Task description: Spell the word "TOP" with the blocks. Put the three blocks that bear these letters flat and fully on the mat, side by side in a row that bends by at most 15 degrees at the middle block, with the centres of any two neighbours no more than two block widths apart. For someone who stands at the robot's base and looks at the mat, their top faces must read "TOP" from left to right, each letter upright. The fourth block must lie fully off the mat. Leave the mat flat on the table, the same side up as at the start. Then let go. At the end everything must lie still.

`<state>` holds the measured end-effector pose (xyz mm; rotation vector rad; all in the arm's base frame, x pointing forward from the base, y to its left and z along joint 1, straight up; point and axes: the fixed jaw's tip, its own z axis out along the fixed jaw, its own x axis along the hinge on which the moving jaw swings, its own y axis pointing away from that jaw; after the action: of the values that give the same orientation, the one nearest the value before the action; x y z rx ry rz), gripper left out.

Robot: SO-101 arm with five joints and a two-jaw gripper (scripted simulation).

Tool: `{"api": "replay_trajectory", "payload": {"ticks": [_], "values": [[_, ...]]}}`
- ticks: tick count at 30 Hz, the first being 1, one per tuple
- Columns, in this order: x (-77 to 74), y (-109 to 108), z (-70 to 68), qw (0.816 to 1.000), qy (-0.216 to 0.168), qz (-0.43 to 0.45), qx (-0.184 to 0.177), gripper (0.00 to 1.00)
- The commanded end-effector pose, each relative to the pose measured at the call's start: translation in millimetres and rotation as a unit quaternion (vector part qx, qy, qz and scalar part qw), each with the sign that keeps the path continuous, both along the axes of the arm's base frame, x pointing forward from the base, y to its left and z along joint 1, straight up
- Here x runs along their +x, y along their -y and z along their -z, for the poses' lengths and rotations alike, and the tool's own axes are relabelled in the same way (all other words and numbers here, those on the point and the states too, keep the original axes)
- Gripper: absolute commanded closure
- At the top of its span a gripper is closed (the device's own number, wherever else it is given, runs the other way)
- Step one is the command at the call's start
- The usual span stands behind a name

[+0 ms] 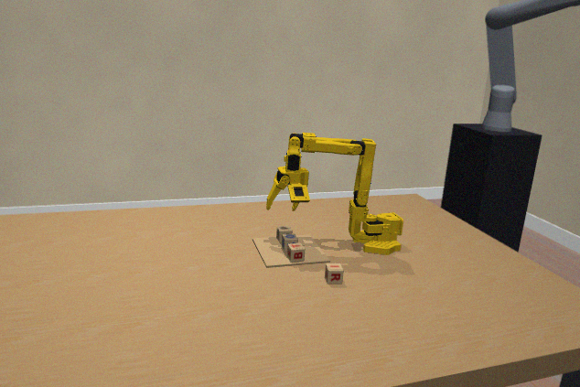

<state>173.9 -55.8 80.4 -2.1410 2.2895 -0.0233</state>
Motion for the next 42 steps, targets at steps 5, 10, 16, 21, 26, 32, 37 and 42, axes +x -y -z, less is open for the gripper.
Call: {"api": "replay_trajectory", "payload": {"ticks": [5, 10, 16, 21, 26, 32, 37, 42], "values": [[5.8, -2, -17.2, 0.998, 0.05, 0.03, -0.012, 0.64], [3.6, -7, -21.6, 0.995, 0.063, 0.078, -0.01, 0.64], [-0.5, -14, -28.3, 0.984, 0.084, 0.158, -0.003, 0.64], [-3.9, -20, -33.1, 0.97, 0.1, 0.223, 0.006, 0.64], [-7.9, -26, -37.9, 0.949, 0.117, 0.291, 0.018, 0.64], [-14.2, -35, -44.2, 0.907, 0.141, 0.395, 0.044, 0.64], [-19.5, -42, -48.4, 0.864, 0.156, 0.474, 0.069, 0.64], [-22.3, -45, -50.3, 0.837, 0.163, 0.515, 0.085, 0.64]]}}
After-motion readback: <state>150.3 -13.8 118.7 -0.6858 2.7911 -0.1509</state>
